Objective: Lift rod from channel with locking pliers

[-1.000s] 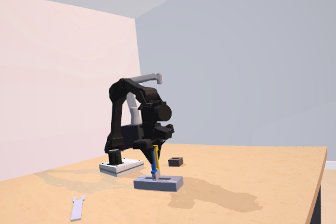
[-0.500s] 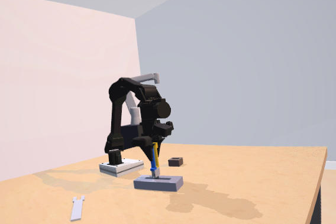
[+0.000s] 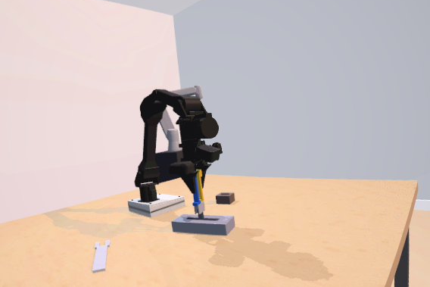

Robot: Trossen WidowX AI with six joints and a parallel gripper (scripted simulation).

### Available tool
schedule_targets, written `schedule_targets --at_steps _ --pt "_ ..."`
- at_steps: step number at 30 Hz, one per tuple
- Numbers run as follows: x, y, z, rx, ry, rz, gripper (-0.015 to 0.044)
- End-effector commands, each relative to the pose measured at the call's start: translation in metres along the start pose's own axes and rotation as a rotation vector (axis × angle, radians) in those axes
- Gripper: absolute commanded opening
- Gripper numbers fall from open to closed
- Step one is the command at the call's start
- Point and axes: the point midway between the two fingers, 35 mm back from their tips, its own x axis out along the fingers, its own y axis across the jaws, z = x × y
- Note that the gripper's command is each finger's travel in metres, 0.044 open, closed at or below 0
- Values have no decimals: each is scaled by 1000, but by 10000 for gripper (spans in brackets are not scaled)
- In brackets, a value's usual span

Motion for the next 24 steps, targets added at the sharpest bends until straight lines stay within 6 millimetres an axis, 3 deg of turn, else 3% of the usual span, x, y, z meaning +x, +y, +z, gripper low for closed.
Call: schedule_targets --at_steps 1,24 --pt "-6 -4 1 -2 -7 -10 102" --pt "-27 -6 6 3 -81 -3 102"
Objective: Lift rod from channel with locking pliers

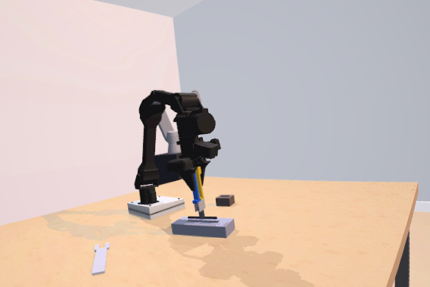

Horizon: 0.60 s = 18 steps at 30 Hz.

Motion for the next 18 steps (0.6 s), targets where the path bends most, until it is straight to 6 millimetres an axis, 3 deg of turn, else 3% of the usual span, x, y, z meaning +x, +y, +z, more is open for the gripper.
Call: schedule_targets --at_steps 1,18 --pt "-12 -1 4 -5 -51 -7 102" --pt "-34 -2 13 -4 -169 -4 102"
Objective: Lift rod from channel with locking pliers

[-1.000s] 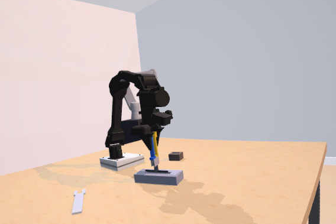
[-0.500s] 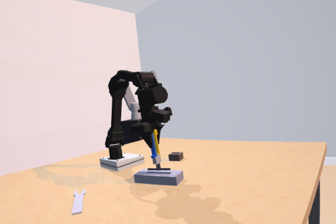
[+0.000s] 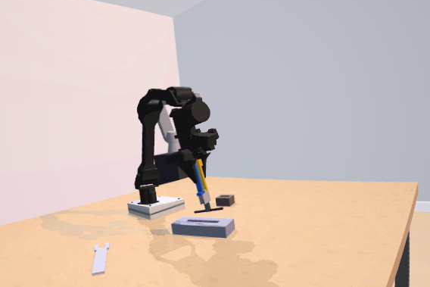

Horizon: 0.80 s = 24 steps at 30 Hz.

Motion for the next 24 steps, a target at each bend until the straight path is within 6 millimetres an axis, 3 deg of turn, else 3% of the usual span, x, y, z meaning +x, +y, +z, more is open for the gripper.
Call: schedule_targets --at_steps 1,24 --pt "-13 0 5 -8 -54 -8 102" --pt "-45 0 19 -18 -212 -8 102"
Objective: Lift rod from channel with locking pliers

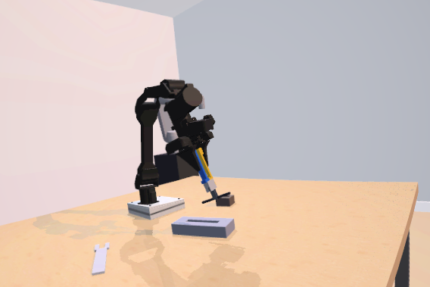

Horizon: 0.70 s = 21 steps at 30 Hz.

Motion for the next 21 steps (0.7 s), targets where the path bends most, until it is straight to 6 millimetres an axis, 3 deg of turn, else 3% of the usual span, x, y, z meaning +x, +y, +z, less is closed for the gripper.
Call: schedule_targets --at_steps 1,11,21 --pt "-14 0 7 -13 -55 -10 102" --pt "-27 1 14 -21 -118 -11 102" --pt "-27 1 14 -21 -120 -11 102"
